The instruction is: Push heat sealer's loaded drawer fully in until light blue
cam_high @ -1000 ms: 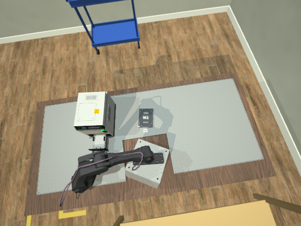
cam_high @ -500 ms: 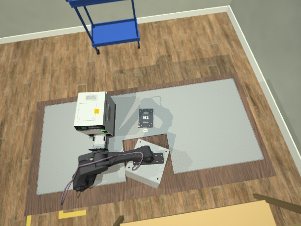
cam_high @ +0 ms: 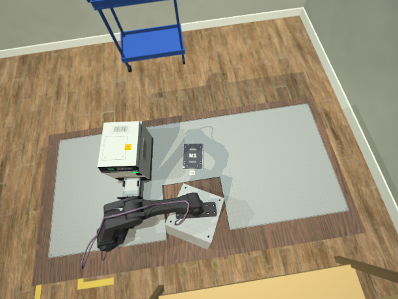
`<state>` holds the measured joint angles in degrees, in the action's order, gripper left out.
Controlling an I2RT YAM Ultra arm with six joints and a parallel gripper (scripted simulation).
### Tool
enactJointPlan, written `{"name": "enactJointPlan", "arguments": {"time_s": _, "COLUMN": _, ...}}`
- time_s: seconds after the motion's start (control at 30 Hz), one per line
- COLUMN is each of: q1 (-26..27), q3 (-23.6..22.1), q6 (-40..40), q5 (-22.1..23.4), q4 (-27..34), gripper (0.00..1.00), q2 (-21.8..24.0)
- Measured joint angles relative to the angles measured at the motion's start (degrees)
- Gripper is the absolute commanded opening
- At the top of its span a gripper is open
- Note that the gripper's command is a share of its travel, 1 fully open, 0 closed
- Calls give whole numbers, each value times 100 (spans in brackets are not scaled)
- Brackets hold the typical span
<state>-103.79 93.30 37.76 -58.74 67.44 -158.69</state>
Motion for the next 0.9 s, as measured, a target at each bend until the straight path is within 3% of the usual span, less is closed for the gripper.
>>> {"name": "enactJointPlan", "arguments": {"time_s": 0.9, "q1": 144, "q3": -153, "q6": -240, "q5": -111, "q4": -374, "gripper": 30, "q2": 26}}
